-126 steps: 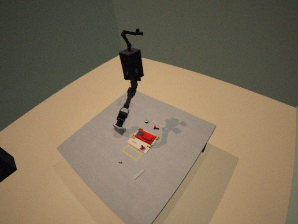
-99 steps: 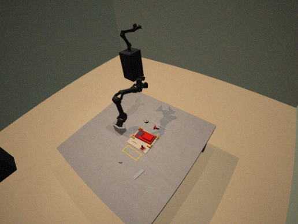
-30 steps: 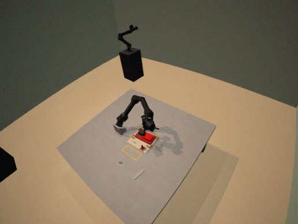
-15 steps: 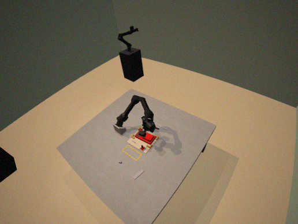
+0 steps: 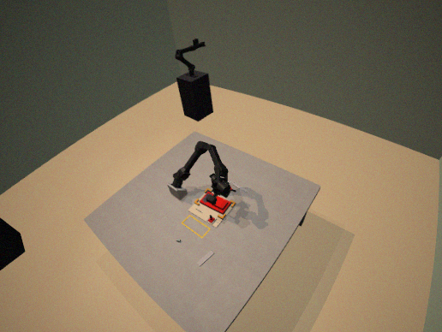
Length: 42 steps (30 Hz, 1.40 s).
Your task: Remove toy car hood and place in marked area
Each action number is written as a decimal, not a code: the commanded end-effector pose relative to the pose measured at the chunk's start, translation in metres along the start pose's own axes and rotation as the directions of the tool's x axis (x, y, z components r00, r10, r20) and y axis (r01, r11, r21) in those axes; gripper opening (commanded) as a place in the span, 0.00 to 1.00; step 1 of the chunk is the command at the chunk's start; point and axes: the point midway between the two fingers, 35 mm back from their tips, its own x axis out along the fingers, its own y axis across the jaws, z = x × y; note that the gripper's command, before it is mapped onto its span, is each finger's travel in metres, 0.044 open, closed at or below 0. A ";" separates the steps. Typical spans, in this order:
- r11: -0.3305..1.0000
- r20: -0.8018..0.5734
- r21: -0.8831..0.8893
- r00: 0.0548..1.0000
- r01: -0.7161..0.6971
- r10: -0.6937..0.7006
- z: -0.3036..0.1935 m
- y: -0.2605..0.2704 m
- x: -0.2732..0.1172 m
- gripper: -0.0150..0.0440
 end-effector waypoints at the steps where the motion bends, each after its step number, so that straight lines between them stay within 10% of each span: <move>1: 1.000 0.002 0.006 1.000 -0.005 0.005 0.000 0.000 0.004 1.00; 42: 1.000 0.002 0.006 1.000 -0.007 0.007 -0.001 0.001 0.031 1.00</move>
